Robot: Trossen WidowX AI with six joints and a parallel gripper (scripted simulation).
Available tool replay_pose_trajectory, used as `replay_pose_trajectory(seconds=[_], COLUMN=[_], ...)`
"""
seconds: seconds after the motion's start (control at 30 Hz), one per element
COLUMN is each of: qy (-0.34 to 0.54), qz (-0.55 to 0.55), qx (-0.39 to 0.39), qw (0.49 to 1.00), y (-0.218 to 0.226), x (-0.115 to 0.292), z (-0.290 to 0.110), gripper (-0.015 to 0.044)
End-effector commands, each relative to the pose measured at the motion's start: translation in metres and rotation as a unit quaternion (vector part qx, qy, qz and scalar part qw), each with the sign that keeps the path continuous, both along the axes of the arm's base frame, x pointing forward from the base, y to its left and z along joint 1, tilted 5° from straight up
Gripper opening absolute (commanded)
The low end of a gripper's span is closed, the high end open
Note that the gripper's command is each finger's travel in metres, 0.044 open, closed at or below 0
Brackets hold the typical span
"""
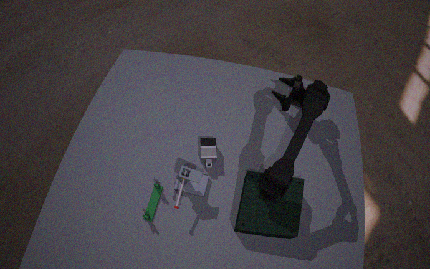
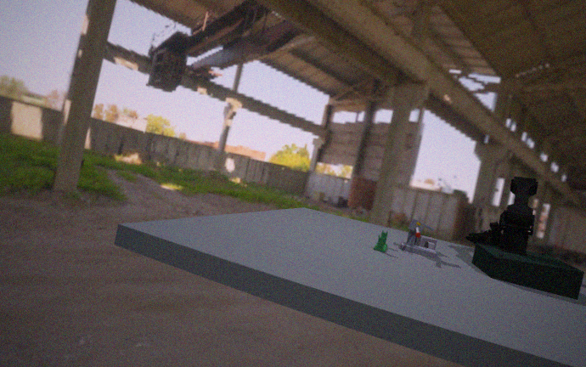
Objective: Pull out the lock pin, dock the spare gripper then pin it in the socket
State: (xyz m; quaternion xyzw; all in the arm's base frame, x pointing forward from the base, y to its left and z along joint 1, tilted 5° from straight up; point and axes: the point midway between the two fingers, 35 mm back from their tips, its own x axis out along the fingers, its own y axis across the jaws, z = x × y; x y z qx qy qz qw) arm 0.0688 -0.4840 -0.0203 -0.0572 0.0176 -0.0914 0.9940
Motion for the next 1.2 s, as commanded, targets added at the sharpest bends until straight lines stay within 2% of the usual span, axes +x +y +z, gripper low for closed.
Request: replay_pose_trajectory(seconds=[0.0,0.07,0.1,0.3,0.47,0.67,0.83,1.0,1.17], qy=[0.003,0.03,0.043,0.103,0.163,0.237,0.298,0.355,0.405], qz=[-0.001,-0.013,-0.004,0.071,0.142,0.228,0.296,0.36,0.418], qx=[-0.003,-0.024,-0.024,-0.008,-0.005,-0.018,-0.045,-0.084,-0.136], qw=[1.0,0.999,0.999,0.992,0.976,0.944,0.906,0.859,0.802], y=[-0.001,-0.005,-0.004,0.02,0.065,0.143,0.222,0.307,0.39], x=[0.0,0.001,0.015,0.115,0.199,0.28,0.326,0.349,0.351], z=[0.001,0.007,0.011,0.03,0.047,0.066,0.082,0.098,0.113], gripper=[0.0374,0.0321,0.03,0.03,0.03,0.03,0.03,0.03,0.03])
